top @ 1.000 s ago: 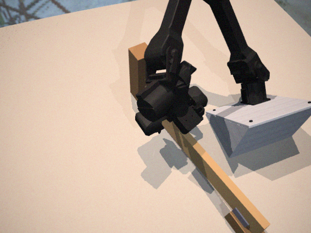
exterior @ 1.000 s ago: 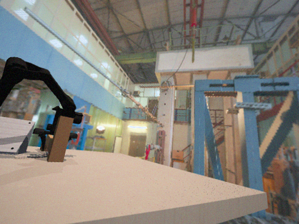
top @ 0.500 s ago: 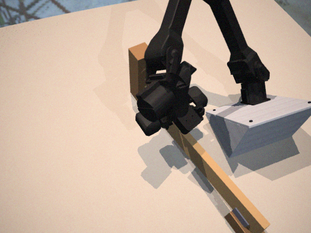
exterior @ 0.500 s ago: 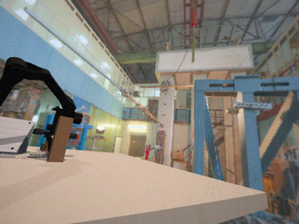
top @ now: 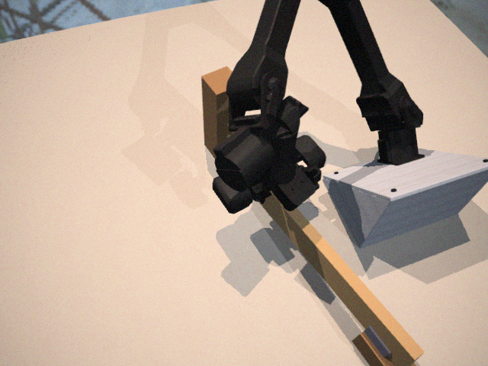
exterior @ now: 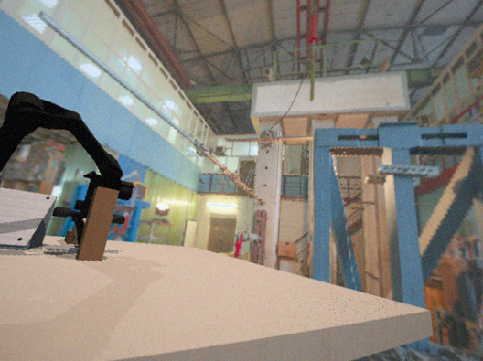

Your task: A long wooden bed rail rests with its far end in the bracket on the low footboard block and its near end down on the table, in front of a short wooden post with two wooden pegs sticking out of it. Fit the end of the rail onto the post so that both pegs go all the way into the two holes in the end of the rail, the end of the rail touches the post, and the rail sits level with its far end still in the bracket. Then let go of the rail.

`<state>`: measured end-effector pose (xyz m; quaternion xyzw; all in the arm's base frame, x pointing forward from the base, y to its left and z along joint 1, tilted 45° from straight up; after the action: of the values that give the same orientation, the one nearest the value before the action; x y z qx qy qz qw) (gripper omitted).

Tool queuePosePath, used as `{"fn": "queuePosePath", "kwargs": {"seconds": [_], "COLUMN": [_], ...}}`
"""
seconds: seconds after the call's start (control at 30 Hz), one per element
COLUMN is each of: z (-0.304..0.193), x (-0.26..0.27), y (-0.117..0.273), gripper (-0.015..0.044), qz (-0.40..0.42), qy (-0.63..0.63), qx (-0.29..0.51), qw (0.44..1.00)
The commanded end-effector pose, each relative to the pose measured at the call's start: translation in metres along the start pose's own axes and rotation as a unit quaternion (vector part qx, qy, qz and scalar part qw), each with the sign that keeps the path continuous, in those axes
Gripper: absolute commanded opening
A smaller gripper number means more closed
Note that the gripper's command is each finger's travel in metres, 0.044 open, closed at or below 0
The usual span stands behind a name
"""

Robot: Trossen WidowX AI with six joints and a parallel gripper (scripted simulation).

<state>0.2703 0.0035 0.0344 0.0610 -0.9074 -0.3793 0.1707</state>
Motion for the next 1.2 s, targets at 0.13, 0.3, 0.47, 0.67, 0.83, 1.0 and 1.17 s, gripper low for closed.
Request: {"fn": "queuePosePath", "kwargs": {"seconds": [0.13, 0.3, 0.47, 0.67, 0.83, 1.0, 1.17], "z": [0.0, 0.0, 0.0, 0.0, 0.0, 0.0, 0.0], "x": [0.0, 0.0, -0.001, -0.001, -0.002, -0.002, -0.002], "y": [0.004, 0.006, 0.009, 0.012, 0.014, 0.017, 0.019], "gripper": [0.0, 0.0, 0.0, 0.0, 0.0, 0.0, 0.0], "qz": [0.0, 0.0, 0.0, 0.0, 0.0, 0.0, 0.0], "qy": [0.001, 0.001, 0.001, 0.001, 0.001, 0.001, 0.001], "qx": [0.002, 0.002, 0.001, 0.001, 0.001, 0.001, 0.001], "qw": [1.0, 1.0, 1.0, 1.0, 1.0, 1.0, 1.0]}}
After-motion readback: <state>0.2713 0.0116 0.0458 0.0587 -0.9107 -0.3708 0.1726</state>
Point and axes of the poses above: the point midway between the two fingers, 35 mm back from their tips, its own y axis back along the fingers, its own x axis across the jaws, z = x × y, the point moved 2 cm from there along y, back along the fingers, and after that the axes turned 11 degrees about y, right-handed, at the moved point
